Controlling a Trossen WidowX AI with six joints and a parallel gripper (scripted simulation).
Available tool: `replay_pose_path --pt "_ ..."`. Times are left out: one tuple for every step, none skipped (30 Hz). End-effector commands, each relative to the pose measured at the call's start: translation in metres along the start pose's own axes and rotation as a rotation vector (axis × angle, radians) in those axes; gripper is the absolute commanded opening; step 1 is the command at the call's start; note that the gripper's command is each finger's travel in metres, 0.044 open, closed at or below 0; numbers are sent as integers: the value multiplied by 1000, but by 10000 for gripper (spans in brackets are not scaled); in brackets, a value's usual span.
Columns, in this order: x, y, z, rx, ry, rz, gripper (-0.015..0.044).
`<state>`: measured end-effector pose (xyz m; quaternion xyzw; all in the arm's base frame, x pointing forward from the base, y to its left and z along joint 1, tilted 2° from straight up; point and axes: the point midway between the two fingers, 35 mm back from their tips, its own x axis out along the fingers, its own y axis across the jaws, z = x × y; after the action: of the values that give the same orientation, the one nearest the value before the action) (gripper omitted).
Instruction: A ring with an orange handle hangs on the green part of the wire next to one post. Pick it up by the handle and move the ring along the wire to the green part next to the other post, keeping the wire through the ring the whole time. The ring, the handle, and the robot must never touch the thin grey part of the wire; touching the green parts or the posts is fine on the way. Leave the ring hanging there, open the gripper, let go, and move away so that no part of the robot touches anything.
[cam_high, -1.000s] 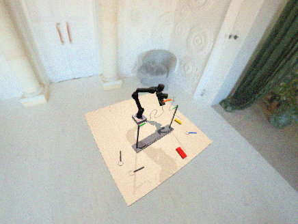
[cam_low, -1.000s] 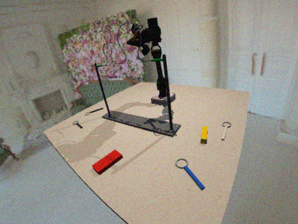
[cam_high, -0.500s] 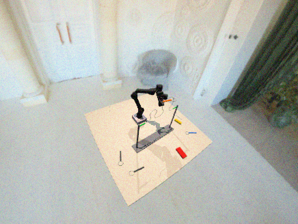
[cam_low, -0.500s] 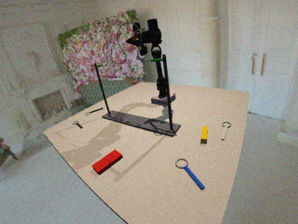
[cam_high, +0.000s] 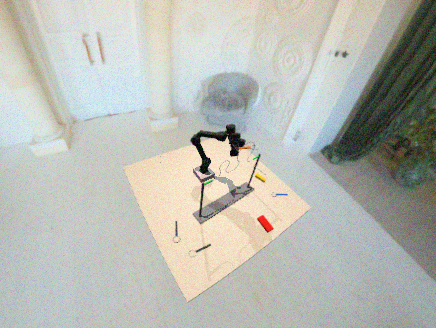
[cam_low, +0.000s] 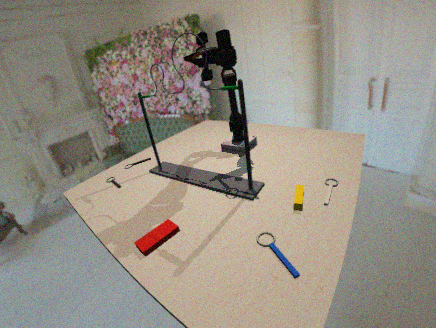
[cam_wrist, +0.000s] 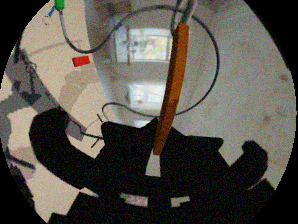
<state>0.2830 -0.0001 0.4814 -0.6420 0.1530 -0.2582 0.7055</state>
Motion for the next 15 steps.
replay_pose_path --pt "0 -2 0 -42 -8 -24 -150" --pt "0 -2 0 -53 -10 -30 -150" --pt "0 -3 0 -64 -11 -36 -150" --pt "0 -3 0 -74 -12 -42 -150" --pt "0 -3 0 -85 -14 -48 -150" --pt "0 -4 0 -96 -15 -54 -150" --pt "0 -4 0 -107 -16 -60 -150" --pt "0 -5 0 -118 -17 -66 -150" --pt "0 -5 0 -129 -19 -73 -150" --pt "0 -6 0 -139 -20 -79 -150" --pt "0 -6 0 -150 -21 -85 -150" --pt "0 -6 0 -161 -23 -91 -150" --pt "0 -7 1 -172 -24 -97 -150" --pt "0 -7 1 -183 -25 -103 -150" --pt "0 -8 1 -193 -27 -109 -150"
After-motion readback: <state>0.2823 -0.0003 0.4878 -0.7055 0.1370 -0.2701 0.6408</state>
